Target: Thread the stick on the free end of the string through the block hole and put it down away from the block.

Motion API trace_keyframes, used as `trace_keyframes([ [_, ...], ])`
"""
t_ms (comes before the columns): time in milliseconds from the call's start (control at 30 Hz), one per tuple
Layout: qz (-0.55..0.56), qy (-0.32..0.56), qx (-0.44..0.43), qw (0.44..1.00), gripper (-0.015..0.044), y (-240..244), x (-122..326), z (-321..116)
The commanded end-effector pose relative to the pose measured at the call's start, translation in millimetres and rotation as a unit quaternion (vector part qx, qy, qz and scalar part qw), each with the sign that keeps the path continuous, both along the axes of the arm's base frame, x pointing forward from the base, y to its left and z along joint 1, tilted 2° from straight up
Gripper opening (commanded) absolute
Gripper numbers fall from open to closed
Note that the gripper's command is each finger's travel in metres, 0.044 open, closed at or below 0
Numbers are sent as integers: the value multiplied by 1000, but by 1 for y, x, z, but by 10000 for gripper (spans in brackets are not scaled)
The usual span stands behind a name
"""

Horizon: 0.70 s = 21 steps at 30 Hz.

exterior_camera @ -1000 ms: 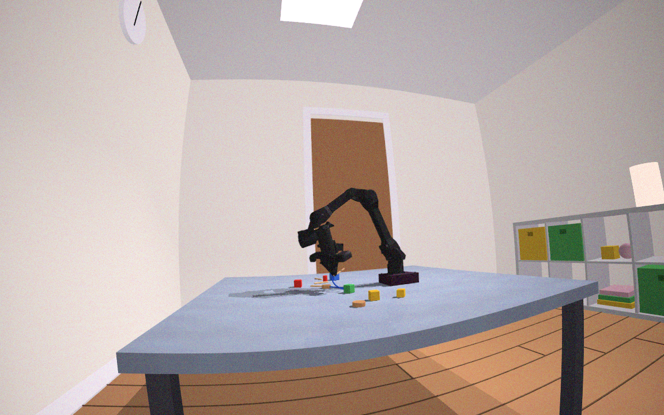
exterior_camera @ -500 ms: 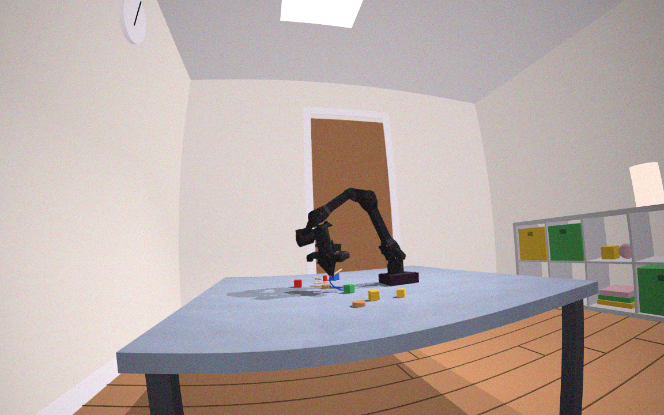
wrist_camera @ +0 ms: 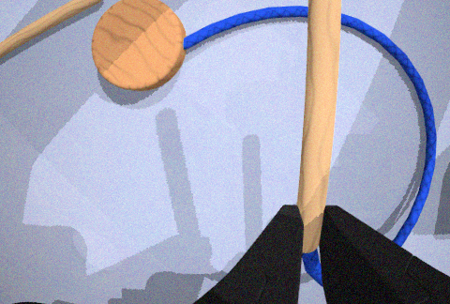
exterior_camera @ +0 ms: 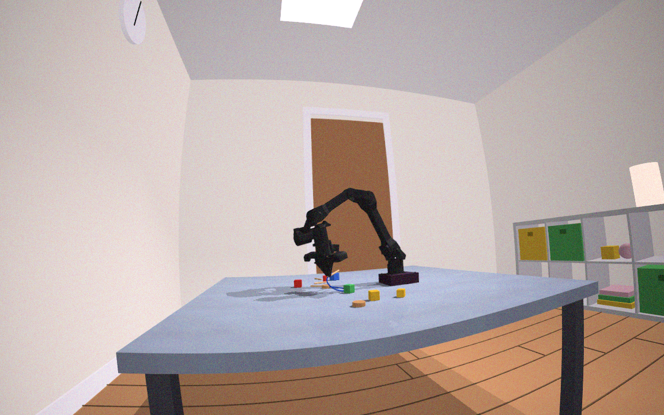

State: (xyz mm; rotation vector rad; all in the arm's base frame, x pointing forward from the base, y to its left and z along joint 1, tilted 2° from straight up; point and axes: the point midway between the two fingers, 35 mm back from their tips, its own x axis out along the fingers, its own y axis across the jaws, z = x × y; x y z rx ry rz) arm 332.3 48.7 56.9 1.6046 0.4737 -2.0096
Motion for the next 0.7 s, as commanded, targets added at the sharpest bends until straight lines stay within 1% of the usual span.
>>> trace_keyframes([
  [0, -1, -7, 5, 1000, 0, 6, 6, 0],
  [667, -2, -26, 16, 1000, 0, 24, 24, 1],
])
